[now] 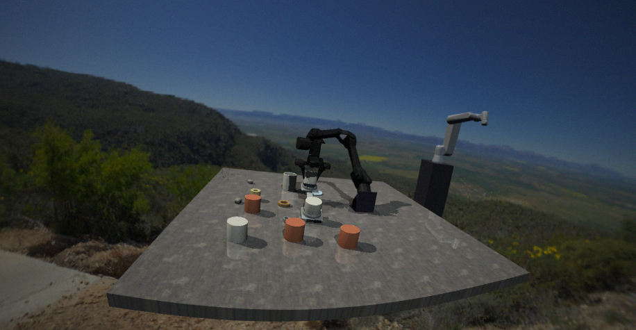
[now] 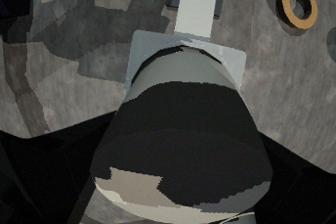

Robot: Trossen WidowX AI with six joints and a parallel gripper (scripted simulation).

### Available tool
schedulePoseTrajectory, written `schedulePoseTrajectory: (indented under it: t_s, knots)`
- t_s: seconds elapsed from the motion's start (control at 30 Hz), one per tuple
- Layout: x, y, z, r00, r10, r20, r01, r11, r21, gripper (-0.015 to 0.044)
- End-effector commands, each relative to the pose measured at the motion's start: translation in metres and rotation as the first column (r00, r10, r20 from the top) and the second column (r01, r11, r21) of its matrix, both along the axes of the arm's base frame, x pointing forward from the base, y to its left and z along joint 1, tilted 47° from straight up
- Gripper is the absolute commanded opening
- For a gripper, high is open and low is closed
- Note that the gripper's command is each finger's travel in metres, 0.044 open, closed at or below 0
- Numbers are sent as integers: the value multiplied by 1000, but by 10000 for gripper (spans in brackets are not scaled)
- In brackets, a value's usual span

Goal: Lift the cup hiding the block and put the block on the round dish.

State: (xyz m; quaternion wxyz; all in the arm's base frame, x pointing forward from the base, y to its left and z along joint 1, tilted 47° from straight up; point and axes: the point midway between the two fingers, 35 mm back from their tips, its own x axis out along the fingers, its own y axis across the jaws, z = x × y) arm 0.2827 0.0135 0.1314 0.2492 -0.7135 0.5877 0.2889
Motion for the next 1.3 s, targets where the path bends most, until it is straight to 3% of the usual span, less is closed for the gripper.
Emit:
schedulePoseTrajectory:
  t_s: [0.0, 1.27]
  knots:
    - [4, 5, 10, 1000, 8, 25, -8, 1000, -5, 0]
    - [-9, 38, 45, 998, 61, 15, -61, 998, -3, 0]
